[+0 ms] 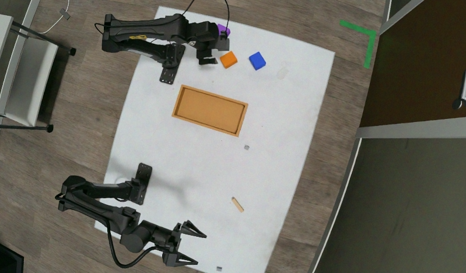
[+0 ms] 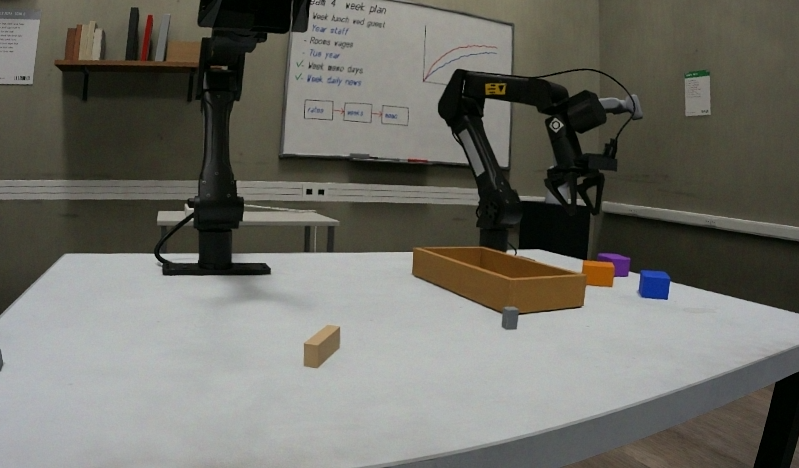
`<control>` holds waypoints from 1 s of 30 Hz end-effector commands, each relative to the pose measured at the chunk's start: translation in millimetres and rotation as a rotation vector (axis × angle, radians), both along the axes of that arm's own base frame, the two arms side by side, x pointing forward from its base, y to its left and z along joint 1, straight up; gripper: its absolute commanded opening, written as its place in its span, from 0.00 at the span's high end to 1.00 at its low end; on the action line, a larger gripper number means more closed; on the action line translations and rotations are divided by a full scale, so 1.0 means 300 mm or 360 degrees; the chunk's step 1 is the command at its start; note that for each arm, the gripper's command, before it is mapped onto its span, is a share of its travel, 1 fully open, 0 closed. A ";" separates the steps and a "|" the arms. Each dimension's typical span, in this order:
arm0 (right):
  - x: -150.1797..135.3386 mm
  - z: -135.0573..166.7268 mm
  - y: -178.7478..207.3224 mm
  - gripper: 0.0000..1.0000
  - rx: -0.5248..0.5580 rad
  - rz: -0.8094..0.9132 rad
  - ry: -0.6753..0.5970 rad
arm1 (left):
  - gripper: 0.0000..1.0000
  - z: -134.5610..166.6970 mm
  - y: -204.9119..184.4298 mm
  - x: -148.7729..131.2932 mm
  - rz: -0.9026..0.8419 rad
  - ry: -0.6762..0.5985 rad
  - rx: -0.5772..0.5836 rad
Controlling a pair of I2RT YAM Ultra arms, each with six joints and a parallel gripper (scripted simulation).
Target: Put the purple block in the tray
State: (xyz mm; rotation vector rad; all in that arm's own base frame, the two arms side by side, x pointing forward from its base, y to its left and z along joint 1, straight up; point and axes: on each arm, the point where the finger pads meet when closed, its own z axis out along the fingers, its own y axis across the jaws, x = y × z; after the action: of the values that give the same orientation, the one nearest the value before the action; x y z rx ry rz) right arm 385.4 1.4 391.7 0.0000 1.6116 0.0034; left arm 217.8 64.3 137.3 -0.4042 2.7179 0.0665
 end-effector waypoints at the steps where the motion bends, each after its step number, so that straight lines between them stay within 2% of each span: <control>1: -0.006 0.026 -0.001 0.00 -0.0002 -0.0002 -0.0033 | 0.00 0.031 0.009 0.012 0.0033 -0.0079 0.0006; 6: -0.006 0.026 -0.001 0.00 -0.0002 -0.0002 -0.0033 | 0.00 0.014 0.050 -0.029 0.0141 -0.0044 -0.0001; 12: -0.006 0.026 -0.001 0.00 -0.0002 -0.0002 -0.0033 | 0.00 0.031 0.207 -0.084 0.0475 -0.0089 0.0023; 14: -0.006 0.026 -0.001 0.00 -0.0002 -0.0002 -0.0033 | 0.00 0.031 0.207 -0.084 0.0475 -0.0089 0.0023; 22: -0.006 0.026 -0.001 0.00 -0.0002 -0.0002 -0.0033 | 0.00 0.038 0.347 -0.156 0.0809 -0.0091 0.0036; 30: -0.006 0.026 -0.001 0.00 -0.0002 -0.0002 -0.0033 | 0.00 0.039 0.378 -0.179 0.0886 -0.0088 0.0037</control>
State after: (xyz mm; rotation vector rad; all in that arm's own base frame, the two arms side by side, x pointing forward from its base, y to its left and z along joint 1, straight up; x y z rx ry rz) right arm 385.4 1.4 391.7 0.0000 1.6116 0.0034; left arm 155.5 165.7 133.0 -1.1270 2.5351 0.2006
